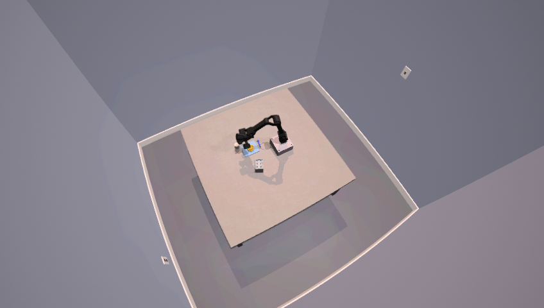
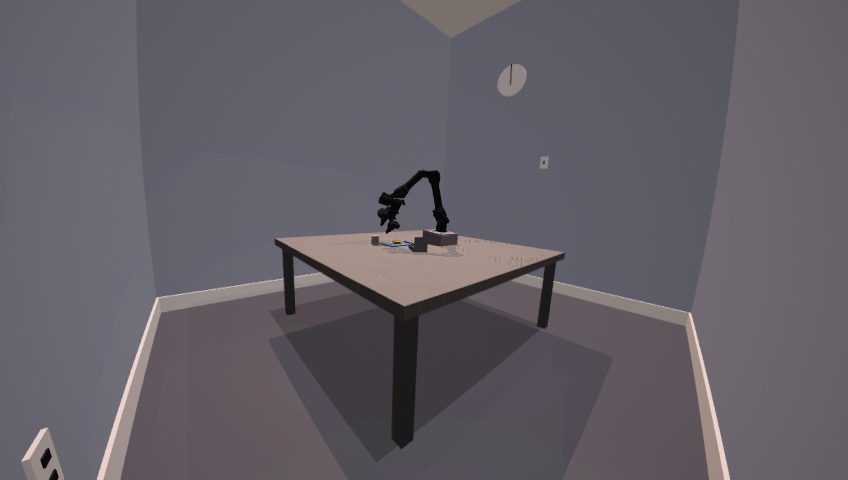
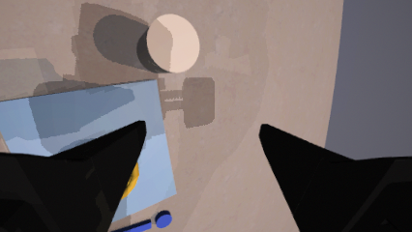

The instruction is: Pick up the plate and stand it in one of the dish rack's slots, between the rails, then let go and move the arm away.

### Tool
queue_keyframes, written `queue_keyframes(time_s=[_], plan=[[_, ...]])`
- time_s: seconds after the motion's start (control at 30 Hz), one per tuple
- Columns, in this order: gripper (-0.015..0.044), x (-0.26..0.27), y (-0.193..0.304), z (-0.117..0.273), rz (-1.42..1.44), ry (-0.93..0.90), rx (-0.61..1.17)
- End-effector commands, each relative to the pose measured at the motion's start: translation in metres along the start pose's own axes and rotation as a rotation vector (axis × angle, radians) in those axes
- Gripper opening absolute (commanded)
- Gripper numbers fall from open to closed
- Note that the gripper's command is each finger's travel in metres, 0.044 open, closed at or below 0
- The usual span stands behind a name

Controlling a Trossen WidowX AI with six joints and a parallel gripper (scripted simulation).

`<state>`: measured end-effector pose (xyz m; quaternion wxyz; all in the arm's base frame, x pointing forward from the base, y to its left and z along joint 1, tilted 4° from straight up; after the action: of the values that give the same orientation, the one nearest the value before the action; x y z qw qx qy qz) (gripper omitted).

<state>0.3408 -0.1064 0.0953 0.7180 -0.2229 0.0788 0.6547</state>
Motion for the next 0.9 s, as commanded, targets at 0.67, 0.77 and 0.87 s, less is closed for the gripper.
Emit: queue_keyframes(time_s=[0.67,0.77,0.87], plan=[[0.0400,0.021,0.039,0.012,0.109,-0.486,0.190],[0.0400,0.024,0.040,0.007,0.109,-0.486,0.190],[0.0400,0.026,0.041,0.003,0.108,-0.486,0.190]])
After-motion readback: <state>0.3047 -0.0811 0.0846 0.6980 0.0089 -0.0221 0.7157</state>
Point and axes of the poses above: the point midway between the two fingers, 35 mm back from their tips, its own z axis back along the fingers, its own x axis across the jaws, y = z × x, the point moved 7 cm from there along z, back along the fingers, and after that the axes turned 3 degrees about -z, right-handed, at the moved point
